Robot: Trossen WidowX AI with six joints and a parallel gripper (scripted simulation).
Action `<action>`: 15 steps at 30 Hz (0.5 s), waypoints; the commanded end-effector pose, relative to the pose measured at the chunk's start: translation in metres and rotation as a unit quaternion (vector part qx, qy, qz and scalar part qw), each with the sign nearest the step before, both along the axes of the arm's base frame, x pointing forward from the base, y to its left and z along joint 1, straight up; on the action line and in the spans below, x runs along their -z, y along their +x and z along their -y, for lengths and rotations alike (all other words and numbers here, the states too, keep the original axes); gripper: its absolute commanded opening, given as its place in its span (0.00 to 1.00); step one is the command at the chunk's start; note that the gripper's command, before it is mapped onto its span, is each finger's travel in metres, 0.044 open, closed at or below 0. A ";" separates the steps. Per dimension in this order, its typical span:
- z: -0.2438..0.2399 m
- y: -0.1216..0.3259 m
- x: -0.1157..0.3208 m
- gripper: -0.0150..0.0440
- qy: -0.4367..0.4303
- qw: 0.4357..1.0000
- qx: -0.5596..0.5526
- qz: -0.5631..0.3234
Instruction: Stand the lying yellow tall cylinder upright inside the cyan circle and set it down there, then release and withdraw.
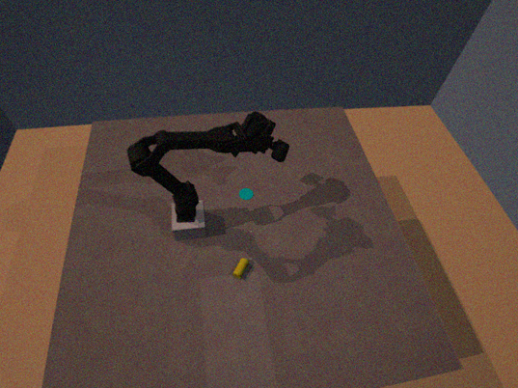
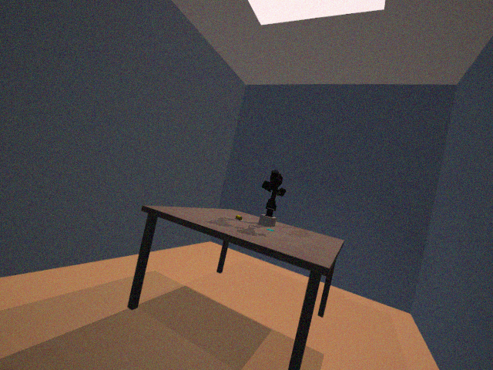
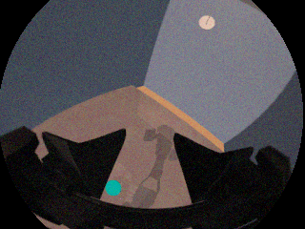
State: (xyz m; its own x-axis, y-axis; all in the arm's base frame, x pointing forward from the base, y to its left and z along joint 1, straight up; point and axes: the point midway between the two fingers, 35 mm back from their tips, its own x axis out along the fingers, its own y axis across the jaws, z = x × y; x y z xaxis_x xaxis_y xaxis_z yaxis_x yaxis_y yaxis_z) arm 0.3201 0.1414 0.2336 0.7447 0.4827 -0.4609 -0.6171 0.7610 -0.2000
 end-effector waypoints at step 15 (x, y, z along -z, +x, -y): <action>0.237 -0.021 0.115 0.78 -0.335 0.910 0.023 -0.244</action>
State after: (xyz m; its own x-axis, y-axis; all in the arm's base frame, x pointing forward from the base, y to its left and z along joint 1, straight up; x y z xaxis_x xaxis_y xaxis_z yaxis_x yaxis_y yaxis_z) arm 0.3167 -0.0649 0.1329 0.4844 -0.0172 -0.8747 -0.6781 0.6243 -0.3878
